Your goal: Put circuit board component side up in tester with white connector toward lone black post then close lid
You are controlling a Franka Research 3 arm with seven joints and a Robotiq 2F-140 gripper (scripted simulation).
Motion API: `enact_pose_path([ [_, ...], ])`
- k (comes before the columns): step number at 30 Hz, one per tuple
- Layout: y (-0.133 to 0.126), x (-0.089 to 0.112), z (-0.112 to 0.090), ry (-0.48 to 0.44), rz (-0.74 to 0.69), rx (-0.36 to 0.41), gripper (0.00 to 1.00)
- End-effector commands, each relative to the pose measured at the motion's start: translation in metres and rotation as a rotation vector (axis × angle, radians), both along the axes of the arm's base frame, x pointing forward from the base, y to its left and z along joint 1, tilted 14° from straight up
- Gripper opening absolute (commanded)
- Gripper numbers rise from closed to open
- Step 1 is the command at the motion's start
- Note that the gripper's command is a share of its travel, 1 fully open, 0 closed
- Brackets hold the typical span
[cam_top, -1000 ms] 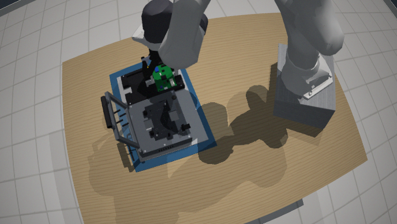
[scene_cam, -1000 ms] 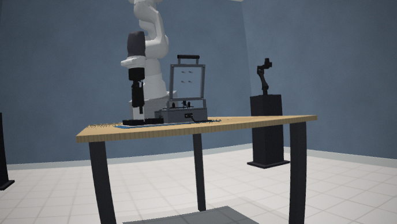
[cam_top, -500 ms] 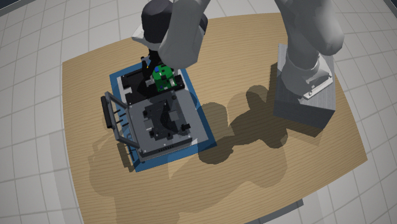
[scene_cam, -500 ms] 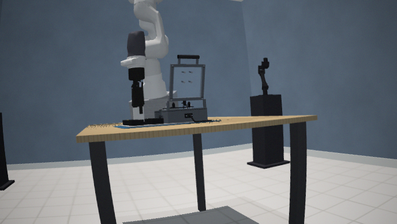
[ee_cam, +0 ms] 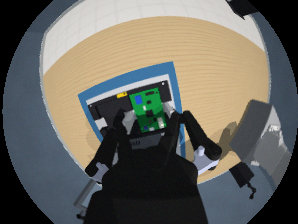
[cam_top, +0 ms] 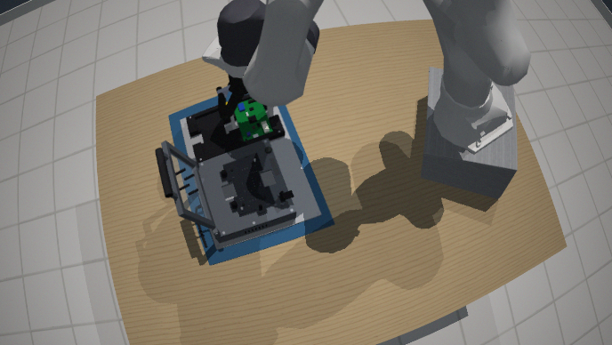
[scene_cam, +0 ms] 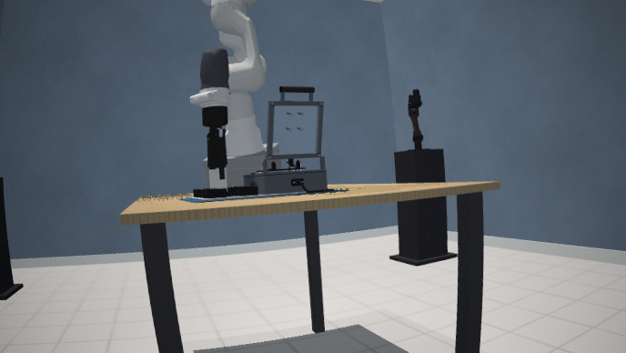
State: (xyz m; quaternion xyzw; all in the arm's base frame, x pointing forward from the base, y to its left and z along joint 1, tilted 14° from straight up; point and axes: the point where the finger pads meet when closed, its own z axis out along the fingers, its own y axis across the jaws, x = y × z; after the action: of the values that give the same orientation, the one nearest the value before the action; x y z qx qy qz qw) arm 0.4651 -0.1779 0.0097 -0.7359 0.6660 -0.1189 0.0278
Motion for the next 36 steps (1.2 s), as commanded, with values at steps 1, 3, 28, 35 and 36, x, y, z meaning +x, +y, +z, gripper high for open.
enact_pose_path([
  [1, -0.0002, 0.0009, 0.0001, 0.0, 0.003, 0.0, 0.58],
  [3, -0.0002, 0.001, 0.0001, 0.0, 0.003, 0.0, 0.58],
  [28, -0.0004, 0.0012, 0.0002, 0.0, 0.003, 0.0, 0.58],
  [35, -0.0004, 0.0012, 0.0002, 0.0, 0.003, 0.0, 0.58],
  [36, -0.0004, 0.0012, 0.0002, 0.0, 0.003, 0.0, 0.58],
])
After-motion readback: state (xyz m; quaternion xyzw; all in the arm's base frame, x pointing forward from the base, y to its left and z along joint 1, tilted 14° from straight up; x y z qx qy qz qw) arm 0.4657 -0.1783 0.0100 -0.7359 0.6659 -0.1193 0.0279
